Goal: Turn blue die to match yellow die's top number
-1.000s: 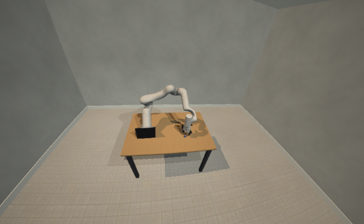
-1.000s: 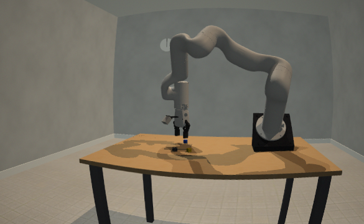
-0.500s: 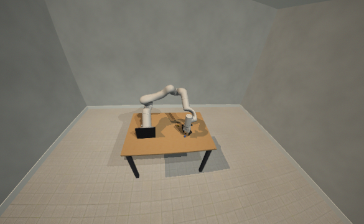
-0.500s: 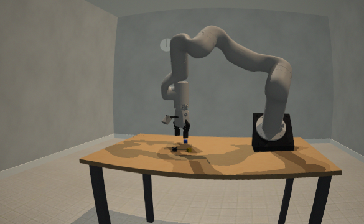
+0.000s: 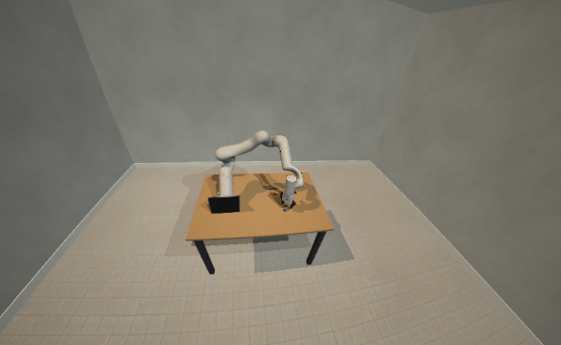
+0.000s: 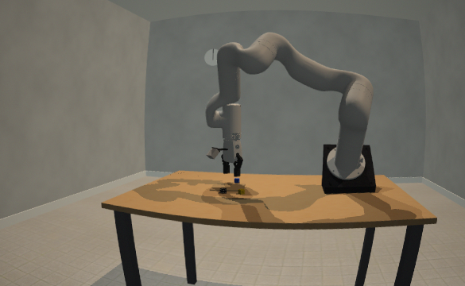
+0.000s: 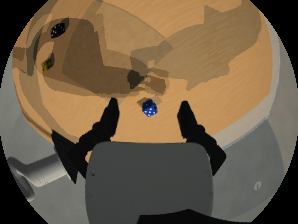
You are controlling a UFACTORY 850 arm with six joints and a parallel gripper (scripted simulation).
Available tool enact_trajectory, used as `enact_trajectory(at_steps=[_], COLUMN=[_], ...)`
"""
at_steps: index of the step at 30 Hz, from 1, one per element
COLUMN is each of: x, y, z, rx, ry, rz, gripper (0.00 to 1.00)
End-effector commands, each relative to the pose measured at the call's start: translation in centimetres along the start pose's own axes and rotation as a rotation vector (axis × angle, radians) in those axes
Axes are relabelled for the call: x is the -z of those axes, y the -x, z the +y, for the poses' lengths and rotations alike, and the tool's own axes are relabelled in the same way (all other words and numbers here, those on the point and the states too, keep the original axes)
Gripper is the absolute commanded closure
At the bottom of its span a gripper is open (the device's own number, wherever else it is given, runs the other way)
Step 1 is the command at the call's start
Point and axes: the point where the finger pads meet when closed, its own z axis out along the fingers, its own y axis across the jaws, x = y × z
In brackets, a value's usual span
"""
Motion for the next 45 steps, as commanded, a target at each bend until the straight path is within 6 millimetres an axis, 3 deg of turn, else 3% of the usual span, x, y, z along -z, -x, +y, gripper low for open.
enact_trajectory(at_steps=[1, 8, 15, 17, 24, 25, 32, 45], x=[0.1, 0.1, 0.1, 0.1, 0.1, 0.1, 0.1, 0.1], y=[-0.2, -1.4, -3.9, -3.9, -7.1, -7.1, -9.7, -11.0], z=[-0.2, -2.5, -7.1, -7.1, -13.0, -13.0, -17.9, -20.4], rx=[0.001, 0.001, 0.001, 0.001, 0.001, 0.001, 0.001, 0.001], ry=[0.002, 0.002, 0.002, 0.002, 0.002, 0.002, 0.002, 0.002], rz=[0.001, 0.001, 0.001, 0.001, 0.001, 0.001, 0.001, 0.001], gripper=[0.0, 0.0, 0.0, 0.0, 0.0, 0.0, 0.0, 0.0])
